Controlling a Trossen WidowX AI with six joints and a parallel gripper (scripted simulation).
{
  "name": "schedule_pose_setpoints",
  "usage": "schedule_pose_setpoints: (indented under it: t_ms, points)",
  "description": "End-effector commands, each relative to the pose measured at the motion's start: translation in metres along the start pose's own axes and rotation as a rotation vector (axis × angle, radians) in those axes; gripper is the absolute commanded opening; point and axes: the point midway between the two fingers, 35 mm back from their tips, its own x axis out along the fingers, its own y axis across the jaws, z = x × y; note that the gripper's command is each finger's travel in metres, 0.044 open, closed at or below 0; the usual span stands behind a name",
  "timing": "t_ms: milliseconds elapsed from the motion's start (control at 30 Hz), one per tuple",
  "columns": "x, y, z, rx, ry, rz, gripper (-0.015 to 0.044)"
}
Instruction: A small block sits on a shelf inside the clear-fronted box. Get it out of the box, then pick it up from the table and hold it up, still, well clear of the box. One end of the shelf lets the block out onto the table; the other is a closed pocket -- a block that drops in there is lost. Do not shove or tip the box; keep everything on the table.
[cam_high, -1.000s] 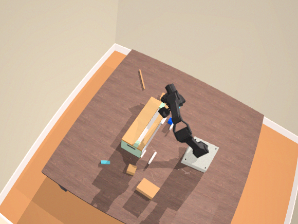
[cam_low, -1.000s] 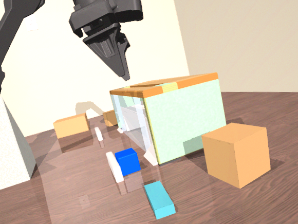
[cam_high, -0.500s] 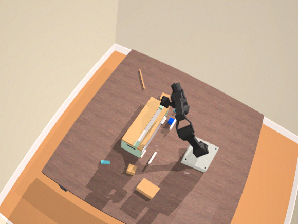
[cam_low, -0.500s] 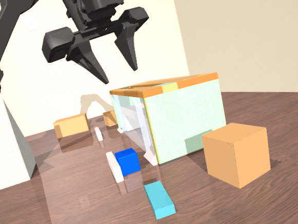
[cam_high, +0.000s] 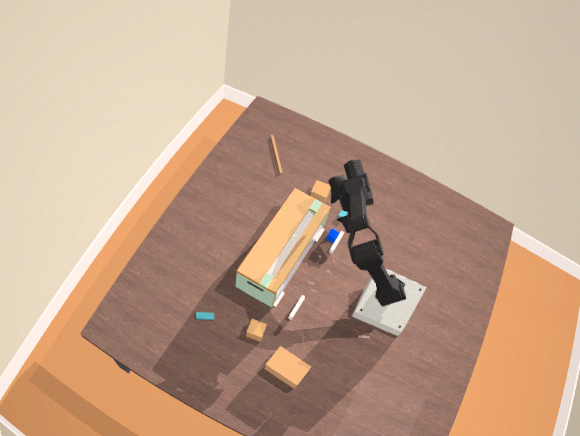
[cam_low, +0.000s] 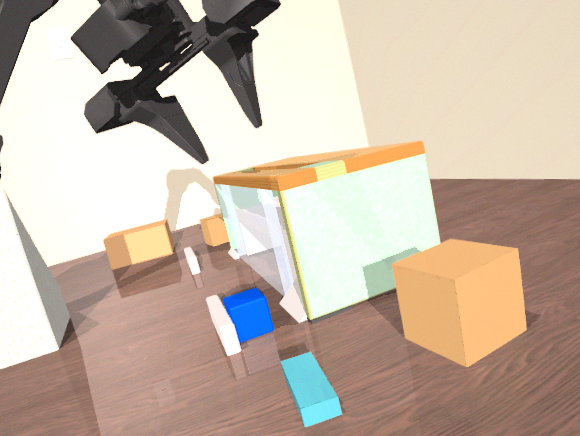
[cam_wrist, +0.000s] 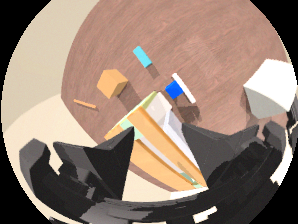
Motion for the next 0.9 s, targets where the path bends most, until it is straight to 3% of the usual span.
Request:
schedule_pose_setpoints:
  t_ms: [0,633,867]
  points:
    - [-0.002,-0.006,0.011,0.897,0.113,-0.019,0.0285]
    - [0.0,-0.007,0.012,0.92,0.115,-0.02,0.0285]
    - [0.084,-0.036,0.025,0.92,0.117,-0.024,0.0285]
